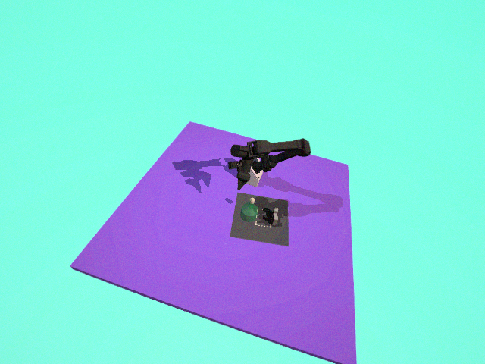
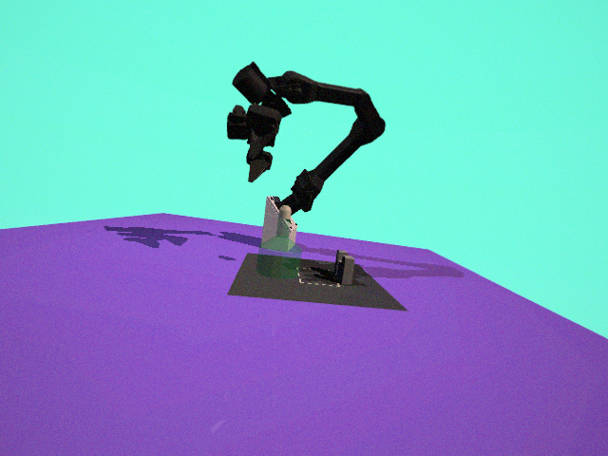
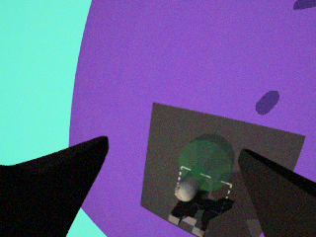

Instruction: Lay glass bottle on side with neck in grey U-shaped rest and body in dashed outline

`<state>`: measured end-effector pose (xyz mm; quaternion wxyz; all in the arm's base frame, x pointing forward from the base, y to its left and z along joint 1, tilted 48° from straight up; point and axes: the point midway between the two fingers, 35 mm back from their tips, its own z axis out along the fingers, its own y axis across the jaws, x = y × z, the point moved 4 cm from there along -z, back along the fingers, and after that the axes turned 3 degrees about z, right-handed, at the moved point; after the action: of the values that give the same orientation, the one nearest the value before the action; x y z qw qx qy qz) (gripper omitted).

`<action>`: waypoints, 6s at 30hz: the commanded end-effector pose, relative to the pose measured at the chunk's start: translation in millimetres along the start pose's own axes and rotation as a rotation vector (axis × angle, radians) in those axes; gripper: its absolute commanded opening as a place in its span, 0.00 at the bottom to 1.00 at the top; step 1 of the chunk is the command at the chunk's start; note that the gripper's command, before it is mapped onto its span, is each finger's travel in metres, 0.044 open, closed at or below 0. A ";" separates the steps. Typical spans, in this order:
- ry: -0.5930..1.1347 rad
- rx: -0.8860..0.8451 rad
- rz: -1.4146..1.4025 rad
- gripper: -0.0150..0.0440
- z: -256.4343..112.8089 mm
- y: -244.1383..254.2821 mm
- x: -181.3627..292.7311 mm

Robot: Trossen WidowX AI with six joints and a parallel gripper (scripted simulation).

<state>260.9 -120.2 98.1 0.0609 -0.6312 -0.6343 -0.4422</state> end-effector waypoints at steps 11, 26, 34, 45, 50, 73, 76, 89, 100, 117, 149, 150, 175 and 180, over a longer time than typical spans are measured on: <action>0.139 0.469 0.014 1.00 70.3 2.5 40.4; 0.137 0.512 0.009 1.00 73.4 4.4 51.6; 0.137 0.512 0.009 1.00 71.5 4.7 64.5; 0.138 0.512 0.010 1.00 68.8 4.2 82.0; 0.139 0.512 0.010 0.96 68.1 3.9 85.9; 0.139 0.512 0.010 0.43 68.1 3.9 85.9; 0.139 0.512 0.010 0.43 68.1 3.9 85.9; 0.135 0.512 0.000 0.43 64.3 5.6 93.6; 0.124 0.515 -0.008 0.43 59.9 7.6 106.0; 0.102 0.523 -0.020 0.43 55.2 9.3 124.9; 0.047 0.530 -0.040 0.43 51.1 9.3 160.3; 0.045 0.530 -0.040 0.43 51.1 9.2 161.5; 0.000 0.530 -0.043 0.43 52.8 5.4 195.0; -0.009 0.529 -0.043 0.43 53.8 4.2 201.9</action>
<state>252.8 57.3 193.3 0.2083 -0.5835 -0.7416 -0.2572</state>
